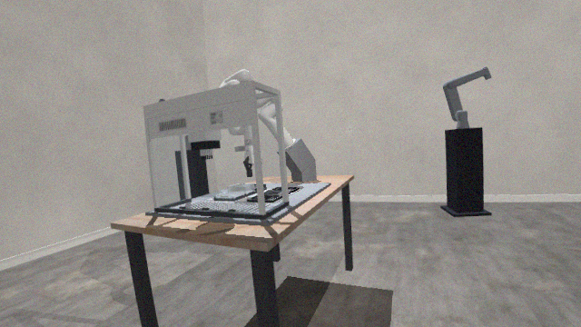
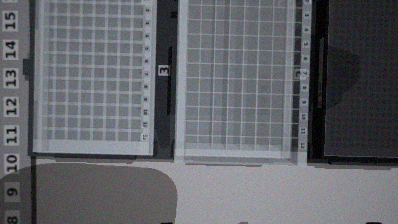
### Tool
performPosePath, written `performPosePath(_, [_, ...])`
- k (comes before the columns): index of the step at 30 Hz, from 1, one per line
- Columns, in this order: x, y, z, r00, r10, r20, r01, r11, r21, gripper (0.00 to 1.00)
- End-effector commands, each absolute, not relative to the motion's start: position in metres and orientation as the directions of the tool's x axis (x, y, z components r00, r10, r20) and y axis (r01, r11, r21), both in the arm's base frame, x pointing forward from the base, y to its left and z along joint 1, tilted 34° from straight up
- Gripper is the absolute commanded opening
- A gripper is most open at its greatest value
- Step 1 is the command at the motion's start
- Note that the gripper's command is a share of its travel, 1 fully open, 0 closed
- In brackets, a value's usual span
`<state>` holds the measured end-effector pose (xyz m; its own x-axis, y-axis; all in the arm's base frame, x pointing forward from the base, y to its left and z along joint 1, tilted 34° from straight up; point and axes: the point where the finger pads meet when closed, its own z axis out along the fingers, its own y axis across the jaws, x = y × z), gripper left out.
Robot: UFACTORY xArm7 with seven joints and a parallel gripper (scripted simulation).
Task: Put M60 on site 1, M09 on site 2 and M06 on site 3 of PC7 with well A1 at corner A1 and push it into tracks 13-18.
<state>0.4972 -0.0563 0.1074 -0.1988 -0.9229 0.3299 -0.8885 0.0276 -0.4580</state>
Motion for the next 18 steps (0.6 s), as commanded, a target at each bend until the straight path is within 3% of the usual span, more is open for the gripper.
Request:
performPosePath(1, [0.502, -0.059, 0.101, -0.198, -0.923, 0.329, -0.887, 0.026, -0.46, 1.0])
performPosePath(18, [0.512, -0.068, 0.081, -0.198, -0.923, 0.329, -0.887, 0.027, -0.46, 1.0])
